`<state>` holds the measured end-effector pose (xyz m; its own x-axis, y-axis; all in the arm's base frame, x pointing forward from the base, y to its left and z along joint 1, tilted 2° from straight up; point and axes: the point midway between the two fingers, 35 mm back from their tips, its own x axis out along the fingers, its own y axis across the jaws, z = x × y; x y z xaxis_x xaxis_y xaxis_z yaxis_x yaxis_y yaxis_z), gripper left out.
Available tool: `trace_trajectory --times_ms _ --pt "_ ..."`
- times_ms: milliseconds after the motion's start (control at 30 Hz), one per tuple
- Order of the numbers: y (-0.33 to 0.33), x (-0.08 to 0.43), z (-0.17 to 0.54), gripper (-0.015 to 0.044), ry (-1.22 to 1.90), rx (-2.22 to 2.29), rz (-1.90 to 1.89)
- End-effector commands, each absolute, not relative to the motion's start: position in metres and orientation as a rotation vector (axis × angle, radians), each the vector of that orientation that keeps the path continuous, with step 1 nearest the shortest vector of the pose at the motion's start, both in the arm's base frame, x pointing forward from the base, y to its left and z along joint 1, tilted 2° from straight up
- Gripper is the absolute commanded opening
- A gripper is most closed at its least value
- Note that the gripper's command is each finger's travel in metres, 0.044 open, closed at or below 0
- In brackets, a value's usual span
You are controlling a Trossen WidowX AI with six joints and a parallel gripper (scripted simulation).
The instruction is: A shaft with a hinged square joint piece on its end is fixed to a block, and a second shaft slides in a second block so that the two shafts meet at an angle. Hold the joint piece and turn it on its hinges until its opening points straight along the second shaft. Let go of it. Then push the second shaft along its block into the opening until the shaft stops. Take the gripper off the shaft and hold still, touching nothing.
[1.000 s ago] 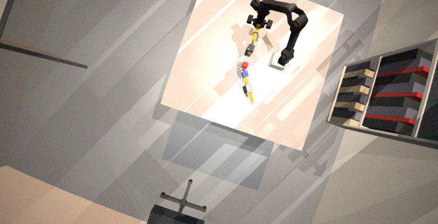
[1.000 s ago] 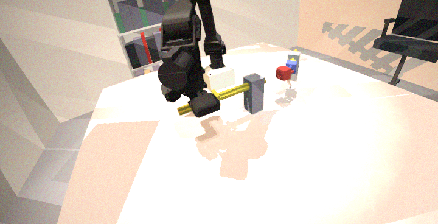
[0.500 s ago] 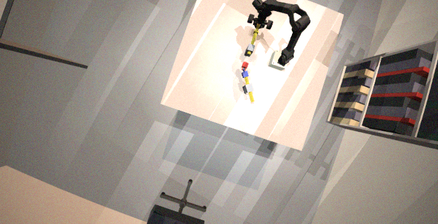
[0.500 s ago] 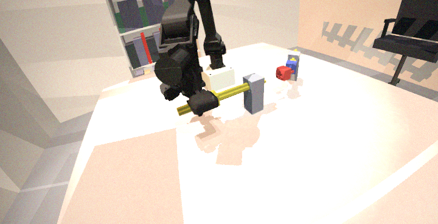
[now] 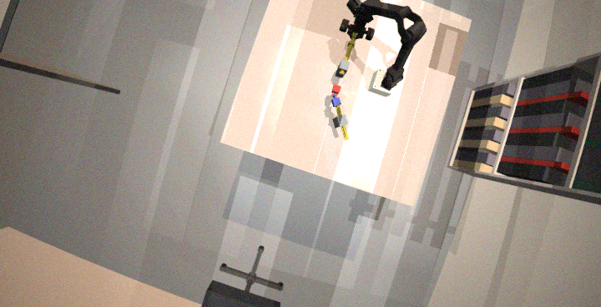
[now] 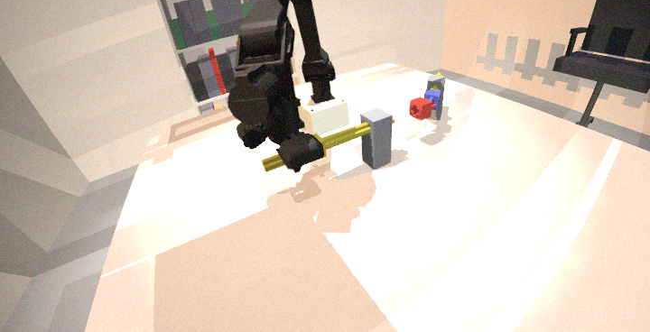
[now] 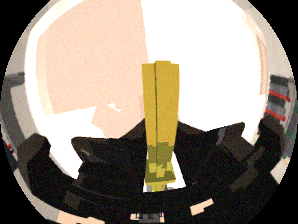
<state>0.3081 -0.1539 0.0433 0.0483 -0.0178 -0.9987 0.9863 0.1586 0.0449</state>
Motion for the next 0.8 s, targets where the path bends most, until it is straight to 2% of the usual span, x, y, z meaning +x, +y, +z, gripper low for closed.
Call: trace_trajectory --times_ms 0,767 --pt "-0.152 0.308 0.043 0.0 1.229 1.099 -1.068" --pt "-0.119 0.303 0.04 0.0 1.218 1.11 -1.054"
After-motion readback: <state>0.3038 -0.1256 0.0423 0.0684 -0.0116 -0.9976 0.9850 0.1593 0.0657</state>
